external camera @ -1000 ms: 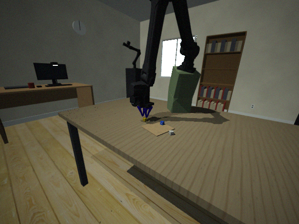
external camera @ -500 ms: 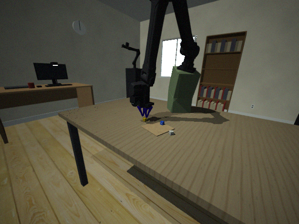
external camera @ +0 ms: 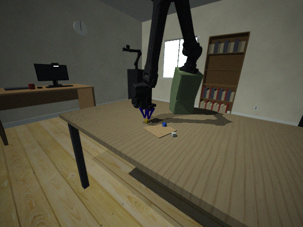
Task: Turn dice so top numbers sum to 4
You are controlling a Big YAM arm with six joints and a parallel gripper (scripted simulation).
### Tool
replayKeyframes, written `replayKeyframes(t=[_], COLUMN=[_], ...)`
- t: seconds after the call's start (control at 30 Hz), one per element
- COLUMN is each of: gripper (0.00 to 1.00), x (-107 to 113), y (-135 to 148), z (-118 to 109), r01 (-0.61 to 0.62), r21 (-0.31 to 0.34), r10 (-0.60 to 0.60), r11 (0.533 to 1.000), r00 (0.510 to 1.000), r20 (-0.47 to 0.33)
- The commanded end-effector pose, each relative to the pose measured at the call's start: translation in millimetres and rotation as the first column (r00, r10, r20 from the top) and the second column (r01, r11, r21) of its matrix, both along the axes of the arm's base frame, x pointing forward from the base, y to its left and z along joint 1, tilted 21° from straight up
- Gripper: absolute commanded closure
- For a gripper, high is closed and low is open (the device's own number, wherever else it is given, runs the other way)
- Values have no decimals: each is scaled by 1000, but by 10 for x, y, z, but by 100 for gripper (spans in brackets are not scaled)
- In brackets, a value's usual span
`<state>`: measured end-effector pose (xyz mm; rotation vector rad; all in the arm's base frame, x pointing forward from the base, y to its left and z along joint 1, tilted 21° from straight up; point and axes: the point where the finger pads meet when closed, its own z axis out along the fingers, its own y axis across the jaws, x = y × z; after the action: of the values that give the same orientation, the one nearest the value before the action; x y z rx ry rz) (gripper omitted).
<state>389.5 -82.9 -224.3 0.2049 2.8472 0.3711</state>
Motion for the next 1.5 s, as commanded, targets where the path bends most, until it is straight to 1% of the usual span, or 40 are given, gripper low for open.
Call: replayKeyframes(t=[0.0,0.17,0.2,0.23,0.27,0.6,0.67,0.77,0.9,1.47], gripper=[66,66,66,66,66,66,66,66,66,66], x=[44,65,138,87,76,108,196,198,146,145], y=[36,39,-17,23,49,63,38,47,72,70], z=[-38,-66,8,-72,-106,-238,-159,-163,-207,-207], r01=[2,2,11,6,2,7,8,6,4,5], r21=[-4,-4,-11,-6,-5,-4,-11,-11,-7,-7], r10=[-2,-2,-10,-6,-2,-7,-7,-5,-4,-5], r11=[1000,1000,1000,1000,1000,1000,1000,1000,1000,1000], r00=[1000,1000,999,1000,1000,1000,999,999,1000,1000], r20=[7,9,31,14,9,9,31,32,19,19])
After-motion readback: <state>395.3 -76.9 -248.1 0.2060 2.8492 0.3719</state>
